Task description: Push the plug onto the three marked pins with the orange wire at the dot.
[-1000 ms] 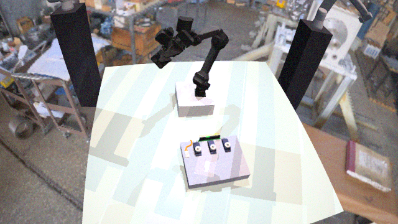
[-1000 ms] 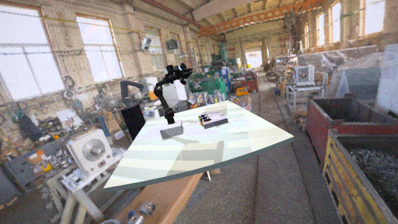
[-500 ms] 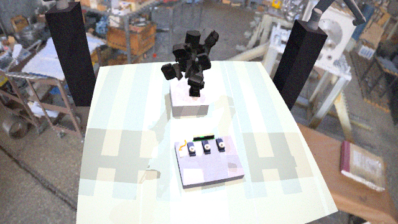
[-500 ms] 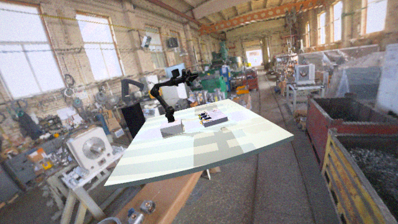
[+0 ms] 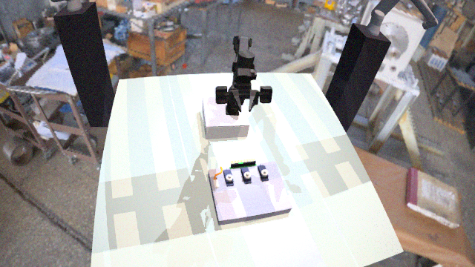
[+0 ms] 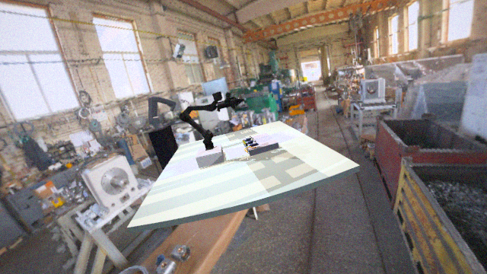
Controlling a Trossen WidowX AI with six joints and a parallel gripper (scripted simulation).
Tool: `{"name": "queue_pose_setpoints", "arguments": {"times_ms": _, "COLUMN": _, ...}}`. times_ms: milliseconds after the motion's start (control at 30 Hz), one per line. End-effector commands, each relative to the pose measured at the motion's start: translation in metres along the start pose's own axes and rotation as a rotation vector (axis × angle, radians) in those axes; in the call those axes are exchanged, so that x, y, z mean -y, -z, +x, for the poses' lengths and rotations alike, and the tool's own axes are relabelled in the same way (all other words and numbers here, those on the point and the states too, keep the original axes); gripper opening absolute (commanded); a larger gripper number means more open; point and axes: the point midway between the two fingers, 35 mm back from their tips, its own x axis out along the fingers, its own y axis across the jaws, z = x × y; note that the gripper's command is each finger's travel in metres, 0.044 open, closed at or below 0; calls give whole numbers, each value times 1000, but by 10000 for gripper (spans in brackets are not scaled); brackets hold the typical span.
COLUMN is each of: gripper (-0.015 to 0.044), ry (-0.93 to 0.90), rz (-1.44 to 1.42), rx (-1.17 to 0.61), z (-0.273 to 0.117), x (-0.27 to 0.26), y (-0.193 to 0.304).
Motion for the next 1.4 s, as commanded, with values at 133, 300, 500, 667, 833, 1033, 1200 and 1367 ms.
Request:
{"name": "queue_pose_setpoints", "arguments": {"times_ms": 133, "gripper": 115, "ry": -32, "rz": -134, "rx": -67, "z": 2, "x": -17, "y": 27}}
{"name": "queue_pose_setpoints", "arguments": {"times_ms": 300, "gripper": 115, "ry": -7, "rz": -172, "rx": -221, "z": 24, "x": -7, "y": 51}}
{"name": "queue_pose_setpoints", "arguments": {"times_ms": 500, "gripper": 115, "ry": 16, "rz": -212, "rx": -418, "z": 46, "x": 7, "y": 84}}
{"name": "queue_pose_setpoints", "arguments": {"times_ms": 667, "gripper": 115, "ry": 28, "rz": -238, "rx": -584, "z": 59, "x": 20, "y": 114}}
{"name": "queue_pose_setpoints", "arguments": {"times_ms": 833, "gripper": 115, "ry": 33, "rz": -257, "rx": -750, "z": 68, "x": 34, "y": 144}}
{"name": "queue_pose_setpoints", "arguments": {"times_ms": 1033, "gripper": 115, "ry": 29, "rz": -268, "rx": -950, "z": 73, "x": 51, "y": 180}}
{"name": "queue_pose_setpoints", "arguments": {"times_ms": 1200, "gripper": 115, "ry": 18, "rz": -269, "rx": -1117, "z": 72, "x": 65, "y": 210}}
{"name": "queue_pose_setpoints", "arguments": {"times_ms": 1367, "gripper": 115, "ry": -2, "rz": -259, "rx": -1282, "z": 68, "x": 78, "y": 239}}
